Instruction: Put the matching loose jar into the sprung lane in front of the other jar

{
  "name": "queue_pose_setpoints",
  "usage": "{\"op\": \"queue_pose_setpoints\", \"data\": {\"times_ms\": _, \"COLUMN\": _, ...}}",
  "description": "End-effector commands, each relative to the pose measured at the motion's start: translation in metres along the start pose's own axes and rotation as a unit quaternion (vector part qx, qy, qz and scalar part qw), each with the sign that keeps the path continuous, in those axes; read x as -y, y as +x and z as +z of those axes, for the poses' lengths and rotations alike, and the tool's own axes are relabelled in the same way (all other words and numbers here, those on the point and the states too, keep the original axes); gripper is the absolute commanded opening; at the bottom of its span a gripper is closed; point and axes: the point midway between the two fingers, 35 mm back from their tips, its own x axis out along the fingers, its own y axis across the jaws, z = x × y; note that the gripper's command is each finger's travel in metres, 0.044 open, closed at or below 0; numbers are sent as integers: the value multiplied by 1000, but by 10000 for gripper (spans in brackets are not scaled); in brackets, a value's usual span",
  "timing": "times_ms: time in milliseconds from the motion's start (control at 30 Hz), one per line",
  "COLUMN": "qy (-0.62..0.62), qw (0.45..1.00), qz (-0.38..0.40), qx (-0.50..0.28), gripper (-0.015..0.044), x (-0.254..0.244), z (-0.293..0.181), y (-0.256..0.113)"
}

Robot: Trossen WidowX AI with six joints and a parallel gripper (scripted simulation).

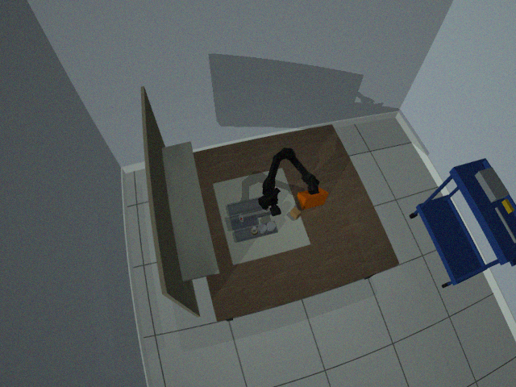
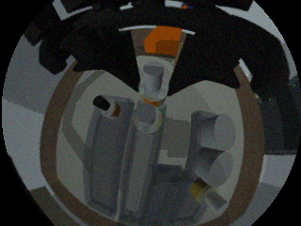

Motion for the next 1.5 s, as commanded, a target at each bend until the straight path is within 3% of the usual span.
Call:
{"op": "queue_pose_setpoints", "data": {"times_ms": 0, "qy": 8, "qw": 1000, "qz": 0, "qx": 12, "gripper": 0, "x": 1, "z": 11, "y": -3}}
{"op": "queue_pose_setpoints", "data": {"times_ms": 1467, "qy": 9, "qw": 1000, "qz": 0, "qx": 13, "gripper": 0, "x": 2, "z": 26, "y": -6}}
